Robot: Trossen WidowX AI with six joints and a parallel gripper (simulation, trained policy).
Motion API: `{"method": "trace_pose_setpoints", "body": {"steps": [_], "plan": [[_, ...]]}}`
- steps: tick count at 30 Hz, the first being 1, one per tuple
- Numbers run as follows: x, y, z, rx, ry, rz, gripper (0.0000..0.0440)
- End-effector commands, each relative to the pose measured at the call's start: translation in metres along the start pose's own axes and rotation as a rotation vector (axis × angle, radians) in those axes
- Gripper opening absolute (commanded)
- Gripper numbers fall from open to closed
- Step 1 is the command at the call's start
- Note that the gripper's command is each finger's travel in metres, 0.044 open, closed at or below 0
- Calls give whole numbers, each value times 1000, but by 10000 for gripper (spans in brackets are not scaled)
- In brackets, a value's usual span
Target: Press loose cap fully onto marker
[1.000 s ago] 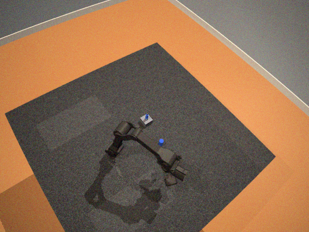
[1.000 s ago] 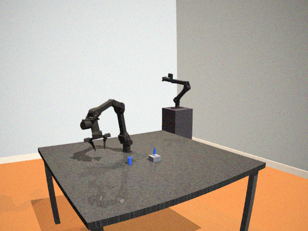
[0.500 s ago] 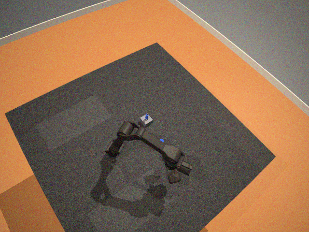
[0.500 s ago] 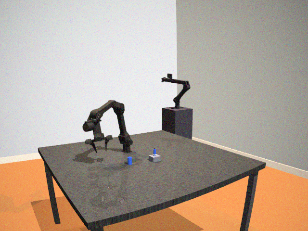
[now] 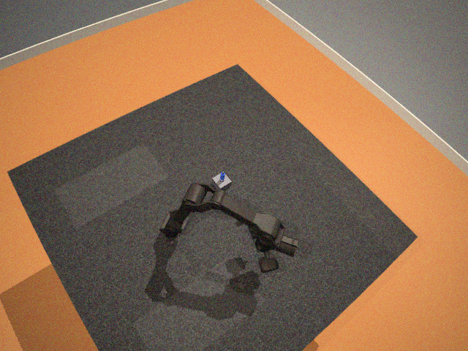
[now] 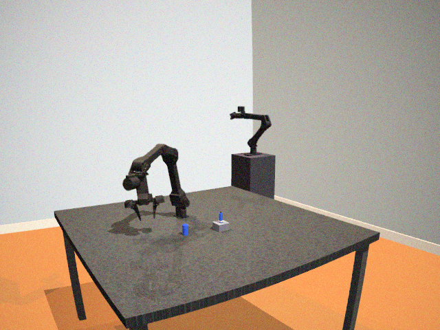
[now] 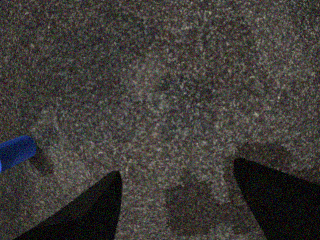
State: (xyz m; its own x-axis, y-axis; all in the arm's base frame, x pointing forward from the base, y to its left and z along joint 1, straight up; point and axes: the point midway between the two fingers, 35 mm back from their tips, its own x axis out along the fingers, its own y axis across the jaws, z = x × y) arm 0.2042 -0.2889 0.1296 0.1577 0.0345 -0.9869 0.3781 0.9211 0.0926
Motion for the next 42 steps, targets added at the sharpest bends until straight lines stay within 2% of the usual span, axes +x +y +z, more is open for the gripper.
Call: {"method": "trace_pose_setpoints", "body": {"steps": [1, 42], "plan": [[2, 4, 5, 3, 14, -12, 306], [18, 63, 38, 13, 120, -76, 302]]}}
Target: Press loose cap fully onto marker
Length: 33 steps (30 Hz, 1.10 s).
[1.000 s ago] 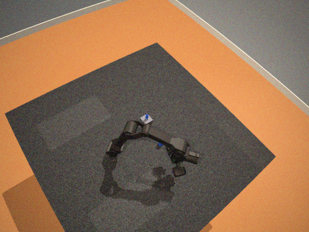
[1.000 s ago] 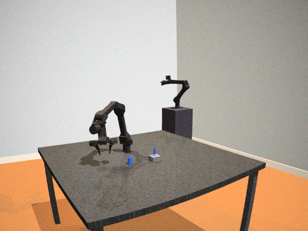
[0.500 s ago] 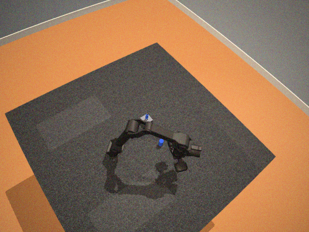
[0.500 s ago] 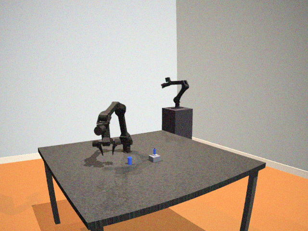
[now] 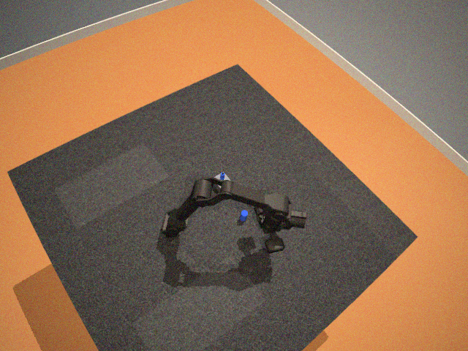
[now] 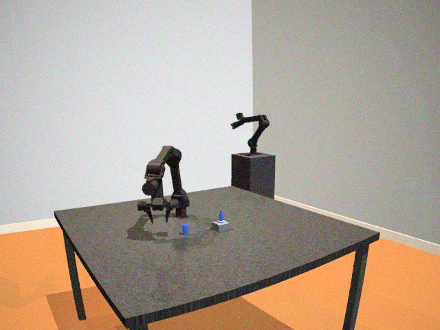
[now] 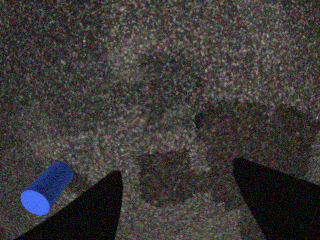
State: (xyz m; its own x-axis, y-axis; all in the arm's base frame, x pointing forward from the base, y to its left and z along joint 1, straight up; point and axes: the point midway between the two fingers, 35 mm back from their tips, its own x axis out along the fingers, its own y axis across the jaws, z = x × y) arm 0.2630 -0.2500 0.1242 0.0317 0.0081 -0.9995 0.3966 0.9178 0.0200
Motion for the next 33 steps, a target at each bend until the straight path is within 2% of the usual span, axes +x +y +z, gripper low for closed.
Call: {"method": "trace_pose_setpoints", "body": {"steps": [1, 33], "plan": [[2, 8, 0, -1, 18, -1, 302], [16, 98, -20, -157, 164, 38, 276]]}}
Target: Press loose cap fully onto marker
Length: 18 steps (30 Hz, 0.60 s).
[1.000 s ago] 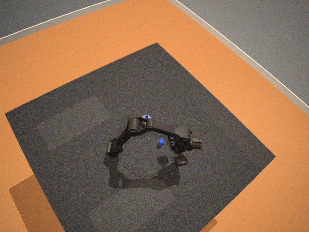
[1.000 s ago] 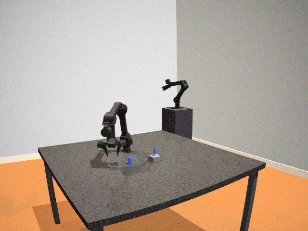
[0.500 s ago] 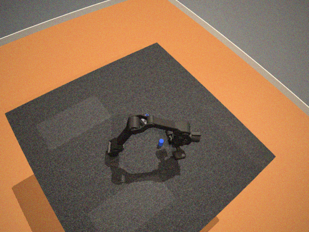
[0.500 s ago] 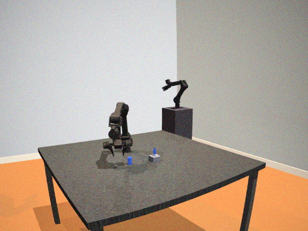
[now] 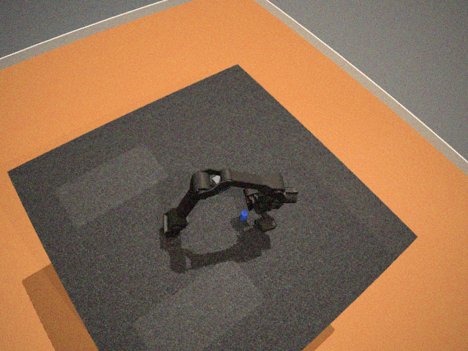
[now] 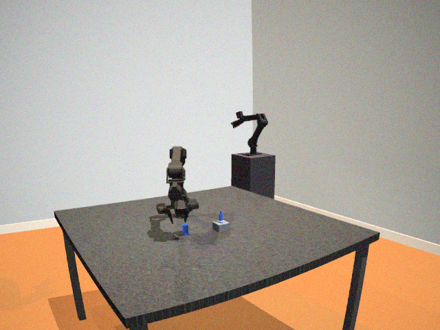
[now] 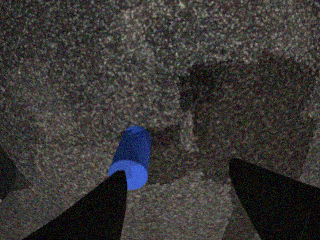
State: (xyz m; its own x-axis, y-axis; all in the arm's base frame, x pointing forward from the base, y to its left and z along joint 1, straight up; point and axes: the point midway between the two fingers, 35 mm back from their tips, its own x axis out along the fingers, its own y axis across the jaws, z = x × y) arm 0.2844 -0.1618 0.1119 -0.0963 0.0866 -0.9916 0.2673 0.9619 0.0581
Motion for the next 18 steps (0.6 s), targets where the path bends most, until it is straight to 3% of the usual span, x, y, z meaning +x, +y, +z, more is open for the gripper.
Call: {"method": "trace_pose_setpoints", "body": {"steps": [1, 18], "plan": [[5, 12, -3, -27, 21, 6, 275], [39, 33, -10, -157, 90, 9, 242]]}}
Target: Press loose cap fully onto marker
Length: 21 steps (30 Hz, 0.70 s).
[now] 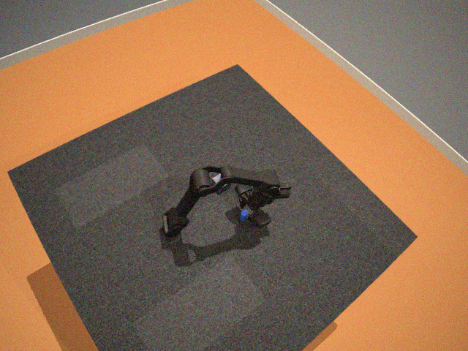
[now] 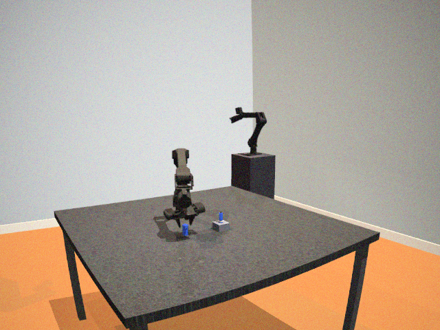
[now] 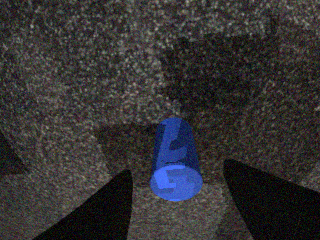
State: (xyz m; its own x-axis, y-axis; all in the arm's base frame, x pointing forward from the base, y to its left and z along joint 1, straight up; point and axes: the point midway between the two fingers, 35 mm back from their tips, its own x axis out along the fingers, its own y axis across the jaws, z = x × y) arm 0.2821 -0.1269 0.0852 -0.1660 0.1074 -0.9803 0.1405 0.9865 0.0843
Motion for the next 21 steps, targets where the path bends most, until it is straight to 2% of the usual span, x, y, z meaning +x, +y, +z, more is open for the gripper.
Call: {"method": "trace_pose_setpoints", "body": {"steps": [1, 9, 11, 16, 21], "plan": [[12, 2, -2, -32, 20, 3, 239], [27, 3, -5, -86, 40, -8, 213], [27, 3, -6, -96, 37, -16, 181], [20, 3, -5, -120, 15, -38, 50], [3, 5, 0, -155, -27, -72, 32]]}}
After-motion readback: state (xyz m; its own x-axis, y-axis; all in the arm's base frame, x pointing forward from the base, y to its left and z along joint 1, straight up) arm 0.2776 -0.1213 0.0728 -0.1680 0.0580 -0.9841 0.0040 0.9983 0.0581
